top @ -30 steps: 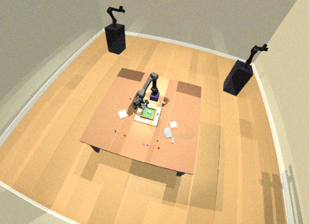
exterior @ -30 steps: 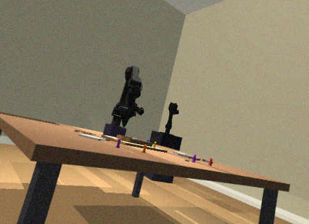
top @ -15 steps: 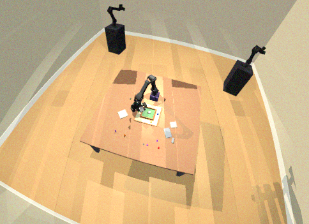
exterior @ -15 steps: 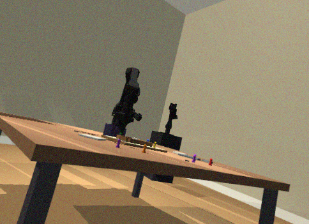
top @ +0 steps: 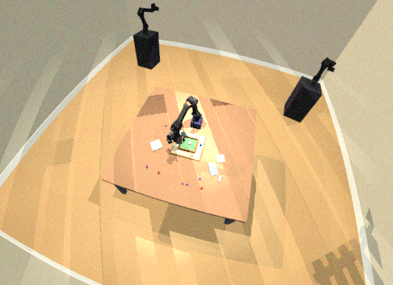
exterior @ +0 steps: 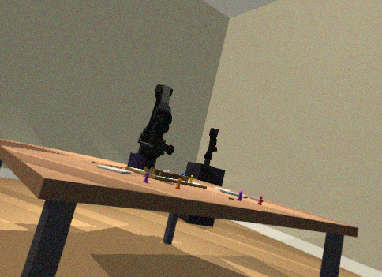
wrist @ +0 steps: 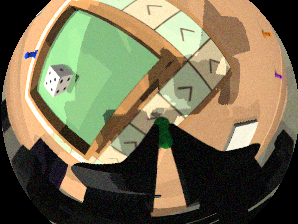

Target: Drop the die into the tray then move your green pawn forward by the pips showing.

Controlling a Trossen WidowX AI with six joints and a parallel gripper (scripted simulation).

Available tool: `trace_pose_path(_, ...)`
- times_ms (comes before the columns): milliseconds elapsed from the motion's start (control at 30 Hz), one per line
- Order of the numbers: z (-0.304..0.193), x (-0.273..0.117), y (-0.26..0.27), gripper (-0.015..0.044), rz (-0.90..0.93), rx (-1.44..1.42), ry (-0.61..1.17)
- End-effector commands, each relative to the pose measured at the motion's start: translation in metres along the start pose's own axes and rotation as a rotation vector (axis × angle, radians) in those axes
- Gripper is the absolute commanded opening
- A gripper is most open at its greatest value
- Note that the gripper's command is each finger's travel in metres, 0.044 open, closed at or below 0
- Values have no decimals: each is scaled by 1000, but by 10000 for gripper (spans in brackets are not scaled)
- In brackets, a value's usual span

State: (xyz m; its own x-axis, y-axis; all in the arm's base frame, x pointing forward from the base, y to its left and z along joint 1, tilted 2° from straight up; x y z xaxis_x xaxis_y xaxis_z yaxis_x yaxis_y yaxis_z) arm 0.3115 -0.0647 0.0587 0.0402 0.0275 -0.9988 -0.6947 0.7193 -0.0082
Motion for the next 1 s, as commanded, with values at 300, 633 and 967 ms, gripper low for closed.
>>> trace_pose_path(300, 0, 6, 0, 157, 2, 0, 2)
trace_pose_path(633, 1, -43, 0, 420, 9, -2, 10)
trace_pose_path(967, -1, -89, 67, 440, 12, 297, 12)
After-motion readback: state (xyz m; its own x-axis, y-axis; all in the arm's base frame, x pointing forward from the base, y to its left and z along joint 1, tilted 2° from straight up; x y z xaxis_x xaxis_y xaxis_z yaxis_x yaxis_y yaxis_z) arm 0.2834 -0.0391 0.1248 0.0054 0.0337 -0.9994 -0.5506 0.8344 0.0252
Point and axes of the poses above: the point midway between the two fingers, 35 mm back from their tips, its own x axis out along the fingers, its own y axis across the jaws, z = x × y, the point moved 7 cm from there along -x, back along the fingers, and after that the axes turned 9 degrees about x, right-handed, at the moved point
